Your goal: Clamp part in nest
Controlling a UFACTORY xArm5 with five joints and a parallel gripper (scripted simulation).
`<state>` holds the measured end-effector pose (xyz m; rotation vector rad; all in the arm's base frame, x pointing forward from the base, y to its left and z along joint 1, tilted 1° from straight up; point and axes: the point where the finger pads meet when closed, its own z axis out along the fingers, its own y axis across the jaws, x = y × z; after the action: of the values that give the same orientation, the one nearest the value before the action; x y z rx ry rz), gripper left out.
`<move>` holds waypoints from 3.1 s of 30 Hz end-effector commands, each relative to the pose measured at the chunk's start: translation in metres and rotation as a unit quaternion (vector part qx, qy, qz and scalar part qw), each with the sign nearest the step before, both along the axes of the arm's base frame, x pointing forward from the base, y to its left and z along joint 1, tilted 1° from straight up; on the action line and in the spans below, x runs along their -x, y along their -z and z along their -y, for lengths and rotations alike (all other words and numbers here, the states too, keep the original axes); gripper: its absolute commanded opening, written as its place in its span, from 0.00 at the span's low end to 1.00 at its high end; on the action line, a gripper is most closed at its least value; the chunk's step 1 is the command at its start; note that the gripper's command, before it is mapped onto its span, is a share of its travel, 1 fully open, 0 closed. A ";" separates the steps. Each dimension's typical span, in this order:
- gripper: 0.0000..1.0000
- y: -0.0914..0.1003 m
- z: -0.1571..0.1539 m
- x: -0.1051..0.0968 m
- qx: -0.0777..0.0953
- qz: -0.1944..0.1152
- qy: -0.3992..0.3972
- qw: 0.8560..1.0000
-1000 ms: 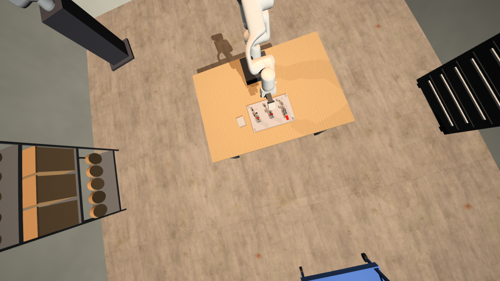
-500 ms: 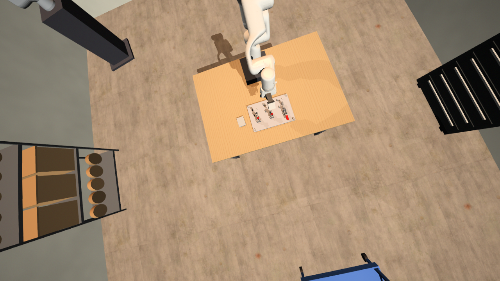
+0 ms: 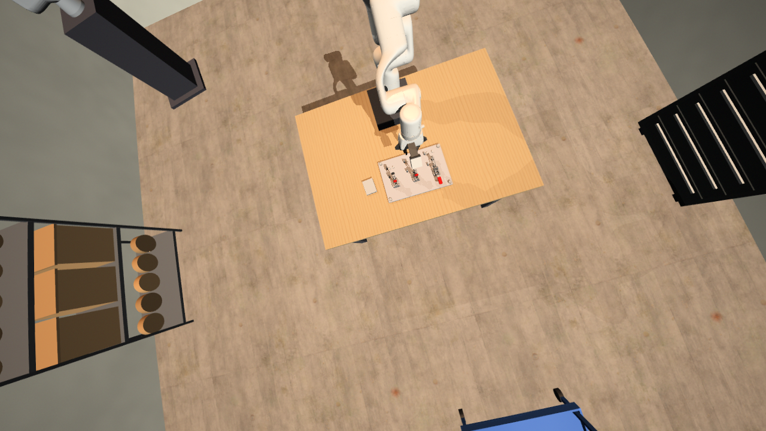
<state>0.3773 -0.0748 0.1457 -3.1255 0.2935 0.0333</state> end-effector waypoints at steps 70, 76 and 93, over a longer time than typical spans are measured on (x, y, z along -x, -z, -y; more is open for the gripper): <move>1.00 -0.002 0.000 -0.001 0.000 0.002 0.000 1.000; 1.00 -0.002 0.000 -0.001 0.000 0.002 0.000 1.000; 1.00 -0.001 0.014 -0.001 0.000 0.001 0.000 1.000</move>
<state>0.3773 -0.0845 0.1459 -3.1249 0.2932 0.0346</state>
